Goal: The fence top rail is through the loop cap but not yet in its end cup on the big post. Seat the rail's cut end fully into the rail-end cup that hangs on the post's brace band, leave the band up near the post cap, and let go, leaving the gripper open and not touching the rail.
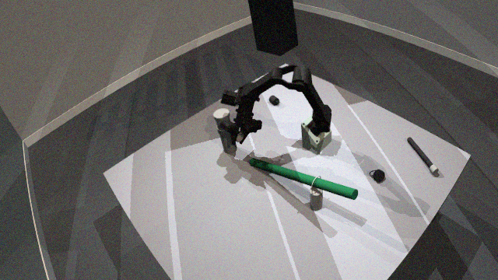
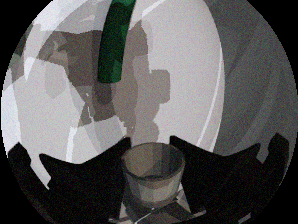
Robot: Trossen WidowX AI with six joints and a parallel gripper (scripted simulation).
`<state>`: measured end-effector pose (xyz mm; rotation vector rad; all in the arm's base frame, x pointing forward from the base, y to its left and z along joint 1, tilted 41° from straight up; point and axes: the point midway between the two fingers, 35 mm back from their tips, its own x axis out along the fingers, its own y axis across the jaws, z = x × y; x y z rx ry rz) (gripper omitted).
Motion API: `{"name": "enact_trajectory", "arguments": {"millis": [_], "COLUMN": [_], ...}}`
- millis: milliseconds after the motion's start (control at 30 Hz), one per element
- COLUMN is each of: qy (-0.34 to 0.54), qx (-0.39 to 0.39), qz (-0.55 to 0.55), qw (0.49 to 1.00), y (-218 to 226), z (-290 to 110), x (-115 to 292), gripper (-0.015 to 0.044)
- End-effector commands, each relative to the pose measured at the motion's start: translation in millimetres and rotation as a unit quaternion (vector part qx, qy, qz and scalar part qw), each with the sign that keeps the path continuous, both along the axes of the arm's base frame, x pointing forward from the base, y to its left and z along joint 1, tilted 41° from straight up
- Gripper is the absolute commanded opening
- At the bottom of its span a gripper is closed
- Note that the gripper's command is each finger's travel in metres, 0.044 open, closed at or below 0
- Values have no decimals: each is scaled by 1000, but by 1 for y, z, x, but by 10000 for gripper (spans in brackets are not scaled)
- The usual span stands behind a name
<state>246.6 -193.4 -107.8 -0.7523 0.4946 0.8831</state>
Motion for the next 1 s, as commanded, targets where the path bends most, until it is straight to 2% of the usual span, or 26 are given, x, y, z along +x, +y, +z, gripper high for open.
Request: {"name": "enact_trajectory", "arguments": {"millis": [0, 333, 567, 833, 967], "qy": [0, 0, -1, -2, 0], "qx": [0, 0, -1, -1, -2], "qz": [0, 0, 1, 3, -1], "qw": [1000, 1000, 1000, 1000, 1000], "y": [0, 0, 1, 5, 2], "z": [0, 1, 21, 53, 54], "x": [0, 0, 1, 1, 2], "gripper": [0, 263, 440, 440, 440]}}
